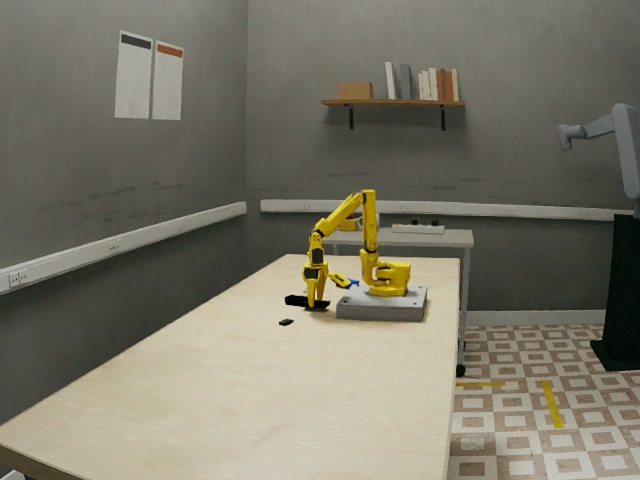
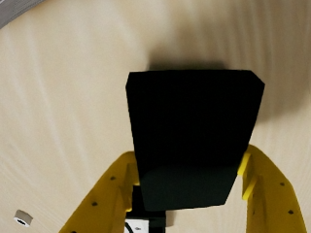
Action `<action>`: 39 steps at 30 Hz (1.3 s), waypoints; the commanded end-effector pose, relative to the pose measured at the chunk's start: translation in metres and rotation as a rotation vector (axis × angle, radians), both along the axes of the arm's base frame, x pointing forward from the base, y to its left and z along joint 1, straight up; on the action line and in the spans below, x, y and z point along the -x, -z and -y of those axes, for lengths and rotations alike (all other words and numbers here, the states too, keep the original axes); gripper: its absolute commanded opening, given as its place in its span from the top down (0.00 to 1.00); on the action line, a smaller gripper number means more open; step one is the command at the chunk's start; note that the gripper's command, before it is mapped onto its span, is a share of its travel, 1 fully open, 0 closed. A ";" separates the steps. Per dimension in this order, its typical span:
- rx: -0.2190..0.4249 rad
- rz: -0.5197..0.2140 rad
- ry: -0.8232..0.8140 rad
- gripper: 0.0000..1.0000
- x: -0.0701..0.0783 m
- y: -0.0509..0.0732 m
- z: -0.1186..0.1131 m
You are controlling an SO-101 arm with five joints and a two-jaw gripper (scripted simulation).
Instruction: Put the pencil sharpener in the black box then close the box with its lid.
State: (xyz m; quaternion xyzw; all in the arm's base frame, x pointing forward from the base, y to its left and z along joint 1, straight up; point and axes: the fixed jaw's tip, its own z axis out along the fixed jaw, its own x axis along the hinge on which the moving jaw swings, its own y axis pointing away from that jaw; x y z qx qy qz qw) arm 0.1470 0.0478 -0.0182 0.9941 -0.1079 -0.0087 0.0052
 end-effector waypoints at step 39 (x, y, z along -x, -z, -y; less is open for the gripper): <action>-0.008 0.016 -0.001 0.79 -0.001 -0.045 0.000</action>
